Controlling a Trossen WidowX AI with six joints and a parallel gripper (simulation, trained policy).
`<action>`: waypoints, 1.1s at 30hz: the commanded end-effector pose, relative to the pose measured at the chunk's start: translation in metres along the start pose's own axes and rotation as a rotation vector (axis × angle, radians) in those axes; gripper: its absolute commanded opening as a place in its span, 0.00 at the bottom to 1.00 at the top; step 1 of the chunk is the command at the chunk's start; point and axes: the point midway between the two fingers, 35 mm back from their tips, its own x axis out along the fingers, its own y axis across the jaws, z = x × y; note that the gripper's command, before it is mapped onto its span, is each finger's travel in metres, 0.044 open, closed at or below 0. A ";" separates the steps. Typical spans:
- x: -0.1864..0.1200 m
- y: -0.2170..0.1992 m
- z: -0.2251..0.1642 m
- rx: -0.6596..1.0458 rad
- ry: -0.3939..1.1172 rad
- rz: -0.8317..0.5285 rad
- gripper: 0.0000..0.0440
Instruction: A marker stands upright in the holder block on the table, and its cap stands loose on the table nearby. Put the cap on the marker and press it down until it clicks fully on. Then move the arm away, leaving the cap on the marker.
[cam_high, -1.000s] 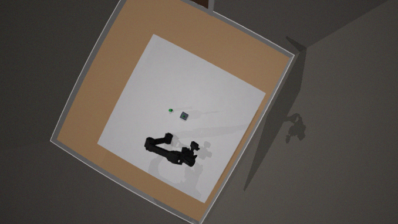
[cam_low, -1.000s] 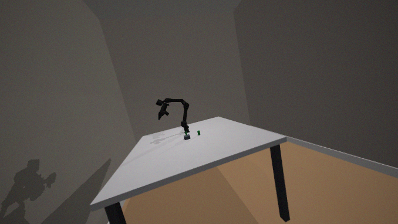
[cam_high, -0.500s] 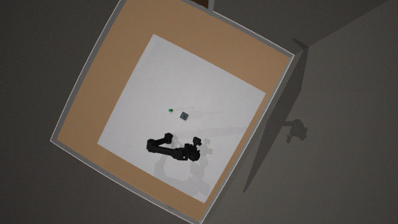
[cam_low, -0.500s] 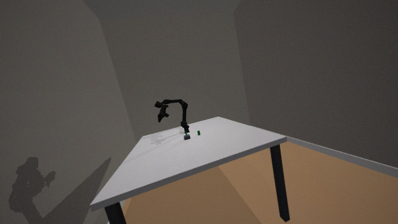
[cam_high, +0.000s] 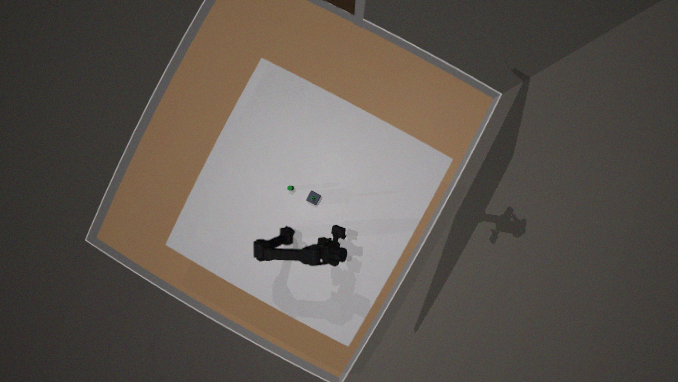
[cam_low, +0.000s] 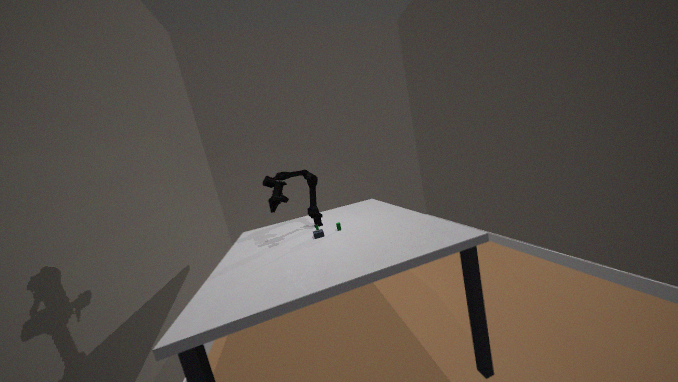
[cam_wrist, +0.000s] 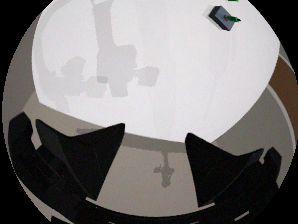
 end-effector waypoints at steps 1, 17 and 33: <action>0.006 -0.008 0.002 -0.008 -0.016 -0.001 0.70; 0.027 -0.050 0.016 -0.062 -0.084 -0.022 0.70; 0.042 -0.091 0.040 -0.116 -0.155 -0.033 0.70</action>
